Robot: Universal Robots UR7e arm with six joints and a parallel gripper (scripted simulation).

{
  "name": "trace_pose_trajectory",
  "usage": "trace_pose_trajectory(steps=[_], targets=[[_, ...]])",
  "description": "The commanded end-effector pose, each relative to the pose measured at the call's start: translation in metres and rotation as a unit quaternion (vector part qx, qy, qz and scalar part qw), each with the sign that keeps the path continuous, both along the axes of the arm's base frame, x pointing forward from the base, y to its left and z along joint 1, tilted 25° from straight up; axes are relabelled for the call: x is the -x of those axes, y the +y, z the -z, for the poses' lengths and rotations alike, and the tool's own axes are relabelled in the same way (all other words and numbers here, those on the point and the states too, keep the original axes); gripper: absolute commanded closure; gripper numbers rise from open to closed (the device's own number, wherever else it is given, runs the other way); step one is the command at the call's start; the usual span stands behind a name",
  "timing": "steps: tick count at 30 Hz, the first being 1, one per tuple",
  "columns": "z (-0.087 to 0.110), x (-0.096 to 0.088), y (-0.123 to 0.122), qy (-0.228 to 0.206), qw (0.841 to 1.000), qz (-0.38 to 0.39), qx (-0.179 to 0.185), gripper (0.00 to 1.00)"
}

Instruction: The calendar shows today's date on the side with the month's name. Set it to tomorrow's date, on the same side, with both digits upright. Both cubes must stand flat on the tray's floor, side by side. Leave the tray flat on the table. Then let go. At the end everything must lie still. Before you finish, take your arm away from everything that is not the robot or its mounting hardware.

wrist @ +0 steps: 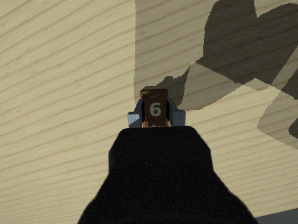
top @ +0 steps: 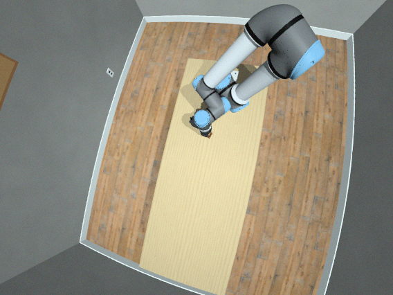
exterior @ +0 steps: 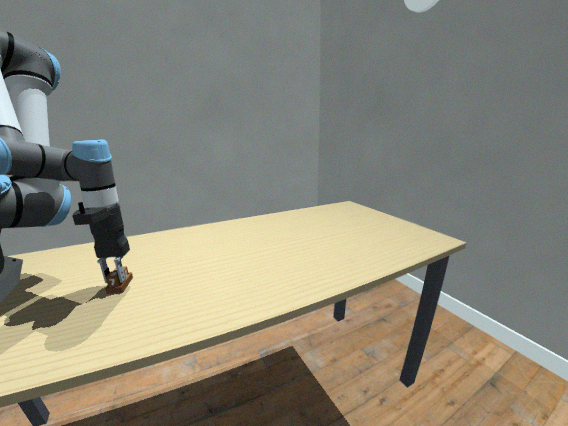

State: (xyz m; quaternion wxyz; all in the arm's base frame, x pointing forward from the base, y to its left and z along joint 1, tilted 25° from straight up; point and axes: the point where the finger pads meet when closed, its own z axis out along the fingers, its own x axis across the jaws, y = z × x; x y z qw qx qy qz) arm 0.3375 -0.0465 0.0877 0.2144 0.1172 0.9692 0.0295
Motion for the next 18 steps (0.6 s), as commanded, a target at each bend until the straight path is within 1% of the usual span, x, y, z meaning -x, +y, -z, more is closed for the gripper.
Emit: trace_pose_trajectory(steps=[1,6,17,18], targets=[[-0.006,0.003,0.000,-0.001,1.000,0.000,0.000,0.43],[-0.014,0.006,0.000,-0.001,1.000,0.000,0.000,0.43],[-0.045,0.020,-0.001,-0.001,1.000,0.000,0.000,0.43],[-0.045,0.020,-0.001,-0.001,1.000,0.000,0.000,0.43]])
